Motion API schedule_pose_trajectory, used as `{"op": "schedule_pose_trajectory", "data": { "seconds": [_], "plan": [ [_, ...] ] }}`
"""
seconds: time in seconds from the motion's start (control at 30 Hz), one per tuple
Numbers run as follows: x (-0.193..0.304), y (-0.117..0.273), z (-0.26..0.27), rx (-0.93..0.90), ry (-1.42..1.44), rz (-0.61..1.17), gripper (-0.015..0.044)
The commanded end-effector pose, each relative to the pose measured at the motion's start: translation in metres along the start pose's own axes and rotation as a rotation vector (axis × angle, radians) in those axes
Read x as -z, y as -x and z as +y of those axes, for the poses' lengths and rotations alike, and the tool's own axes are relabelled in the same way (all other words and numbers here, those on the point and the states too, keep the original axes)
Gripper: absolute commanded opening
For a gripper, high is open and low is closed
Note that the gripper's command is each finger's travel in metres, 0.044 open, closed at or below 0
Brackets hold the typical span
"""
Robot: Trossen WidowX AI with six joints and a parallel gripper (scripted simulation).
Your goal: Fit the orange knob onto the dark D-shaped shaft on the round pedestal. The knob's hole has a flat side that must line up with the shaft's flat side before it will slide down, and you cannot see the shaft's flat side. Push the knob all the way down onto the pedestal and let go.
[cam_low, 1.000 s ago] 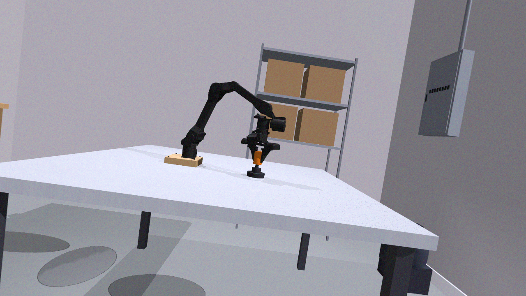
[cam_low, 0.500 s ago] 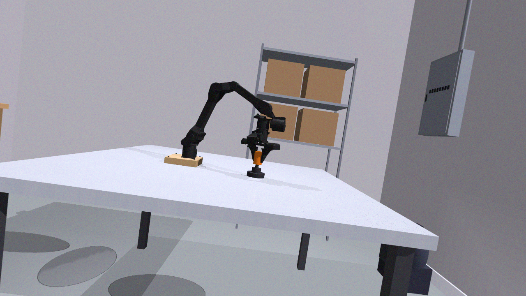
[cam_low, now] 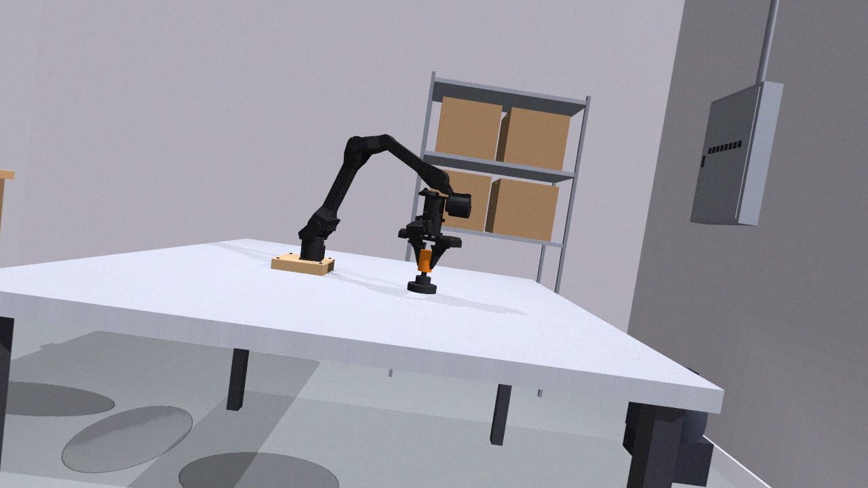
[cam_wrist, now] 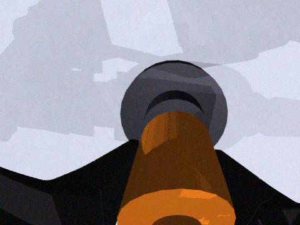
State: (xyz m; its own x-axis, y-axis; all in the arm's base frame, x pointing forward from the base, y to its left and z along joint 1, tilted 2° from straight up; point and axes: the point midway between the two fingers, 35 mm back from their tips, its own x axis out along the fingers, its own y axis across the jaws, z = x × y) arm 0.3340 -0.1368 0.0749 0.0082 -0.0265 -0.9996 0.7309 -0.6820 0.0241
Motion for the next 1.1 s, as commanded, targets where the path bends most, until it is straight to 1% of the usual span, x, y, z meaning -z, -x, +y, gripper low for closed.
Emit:
{"op": "schedule_pose_trajectory", "data": {
  "seconds": [0.0, 0.2, 0.5, 1.07],
  "plan": [
    [-0.001, 0.000, 0.001, -0.003, 0.023, -0.005, 0.0000],
    [-0.001, -0.001, 0.001, -0.002, 0.066, -0.005, 0.0000],
    [-0.001, -0.002, 0.000, -0.002, 0.052, -0.005, 0.0000],
    [-0.001, -0.016, 0.001, -0.002, 0.052, -0.005, 0.0000]
  ]
}}
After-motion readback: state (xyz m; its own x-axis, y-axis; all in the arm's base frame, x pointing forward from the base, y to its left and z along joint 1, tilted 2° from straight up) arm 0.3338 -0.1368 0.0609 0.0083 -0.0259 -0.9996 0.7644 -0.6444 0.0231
